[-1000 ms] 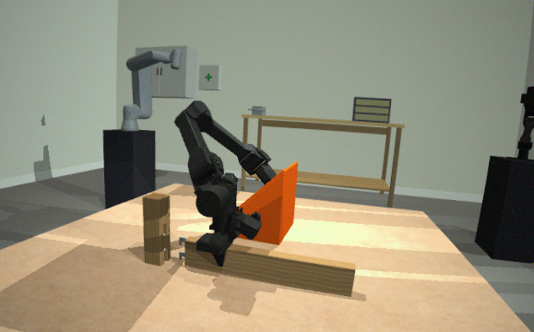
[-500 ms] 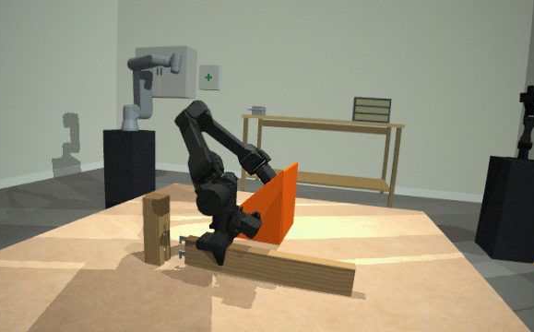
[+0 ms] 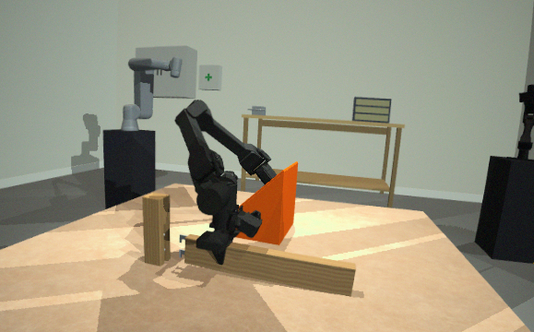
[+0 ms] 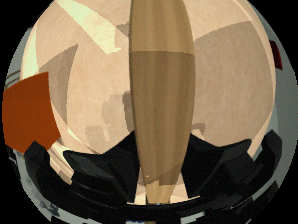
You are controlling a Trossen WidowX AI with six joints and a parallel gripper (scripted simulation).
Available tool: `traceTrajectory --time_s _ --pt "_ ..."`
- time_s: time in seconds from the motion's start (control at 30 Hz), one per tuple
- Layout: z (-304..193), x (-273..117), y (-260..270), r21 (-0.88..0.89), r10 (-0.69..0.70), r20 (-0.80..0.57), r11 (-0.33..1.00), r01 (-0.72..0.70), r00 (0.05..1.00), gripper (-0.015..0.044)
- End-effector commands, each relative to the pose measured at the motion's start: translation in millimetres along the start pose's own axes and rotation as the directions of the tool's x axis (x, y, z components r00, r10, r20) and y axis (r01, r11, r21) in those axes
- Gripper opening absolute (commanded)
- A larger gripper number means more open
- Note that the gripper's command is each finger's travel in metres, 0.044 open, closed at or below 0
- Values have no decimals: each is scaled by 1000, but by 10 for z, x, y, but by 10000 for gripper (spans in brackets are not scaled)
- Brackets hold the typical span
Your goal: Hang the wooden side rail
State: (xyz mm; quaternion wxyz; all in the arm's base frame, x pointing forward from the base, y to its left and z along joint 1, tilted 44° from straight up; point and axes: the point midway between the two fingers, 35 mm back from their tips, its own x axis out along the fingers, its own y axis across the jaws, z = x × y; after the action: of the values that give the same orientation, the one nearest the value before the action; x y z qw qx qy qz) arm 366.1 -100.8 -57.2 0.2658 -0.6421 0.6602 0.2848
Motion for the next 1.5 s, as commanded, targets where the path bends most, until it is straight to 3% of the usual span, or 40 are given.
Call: traceTrajectory --time_s 0.0,1.47 --pt "16 -64 -41 0 -16 5 1000 16 1000 0" --pt "16 -138 -40 0 -16 5 1000 16 1000 0"
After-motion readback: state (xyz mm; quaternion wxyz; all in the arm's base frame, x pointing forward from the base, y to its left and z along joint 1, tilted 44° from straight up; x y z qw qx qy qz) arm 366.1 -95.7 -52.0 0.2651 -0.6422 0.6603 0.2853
